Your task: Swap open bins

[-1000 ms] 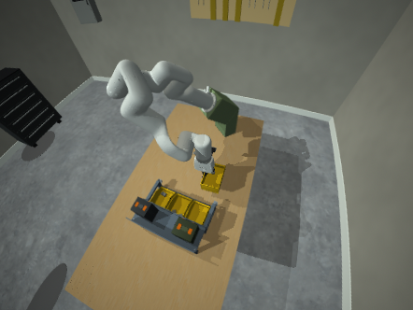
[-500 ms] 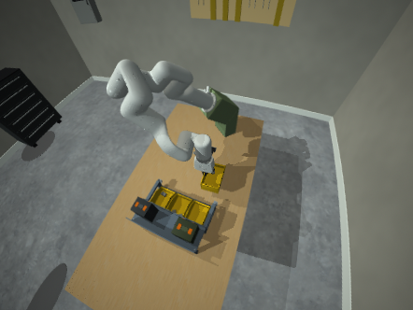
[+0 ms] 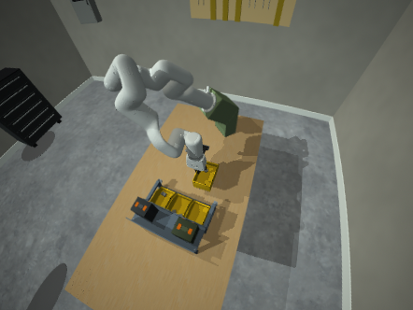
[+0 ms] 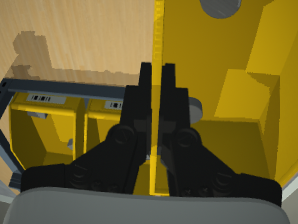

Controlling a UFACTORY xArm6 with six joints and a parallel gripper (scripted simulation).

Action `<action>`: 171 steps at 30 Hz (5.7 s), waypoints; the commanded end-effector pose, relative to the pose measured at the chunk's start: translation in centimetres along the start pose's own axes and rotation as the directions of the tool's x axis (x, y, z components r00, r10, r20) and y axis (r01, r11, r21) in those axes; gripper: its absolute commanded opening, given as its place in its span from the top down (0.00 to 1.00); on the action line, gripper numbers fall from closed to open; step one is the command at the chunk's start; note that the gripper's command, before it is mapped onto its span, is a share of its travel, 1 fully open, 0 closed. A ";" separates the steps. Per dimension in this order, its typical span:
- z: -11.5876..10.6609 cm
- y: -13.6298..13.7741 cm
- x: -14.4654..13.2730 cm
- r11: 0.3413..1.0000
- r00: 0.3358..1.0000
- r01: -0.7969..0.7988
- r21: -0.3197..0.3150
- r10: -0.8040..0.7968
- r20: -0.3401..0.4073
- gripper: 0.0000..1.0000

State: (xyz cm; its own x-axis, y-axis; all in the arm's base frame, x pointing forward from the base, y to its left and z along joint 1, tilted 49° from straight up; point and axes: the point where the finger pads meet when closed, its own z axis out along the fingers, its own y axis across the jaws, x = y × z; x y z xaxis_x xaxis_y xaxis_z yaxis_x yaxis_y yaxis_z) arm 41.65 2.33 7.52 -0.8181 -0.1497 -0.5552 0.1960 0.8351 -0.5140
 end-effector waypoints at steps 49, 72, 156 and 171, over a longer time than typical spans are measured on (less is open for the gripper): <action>2.4 -9.7 -0.2 0.998 0.998 -0.063 -0.007 0.063 0.001 1.00; 7.5 -9.7 -0.2 0.998 0.998 -0.063 -0.007 0.063 0.001 1.00; 8.4 -9.6 -0.2 0.998 0.998 -0.063 -0.007 0.063 0.001 0.74; 8.0 -9.6 -0.2 0.998 0.998 -0.063 -0.007 0.063 0.001 0.74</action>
State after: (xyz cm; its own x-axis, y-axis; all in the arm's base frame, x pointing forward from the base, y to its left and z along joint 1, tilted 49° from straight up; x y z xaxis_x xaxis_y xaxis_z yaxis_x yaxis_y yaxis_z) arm 44.27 -10.06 7.19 -0.8040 -0.0966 -0.5868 0.2442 0.8461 -0.4739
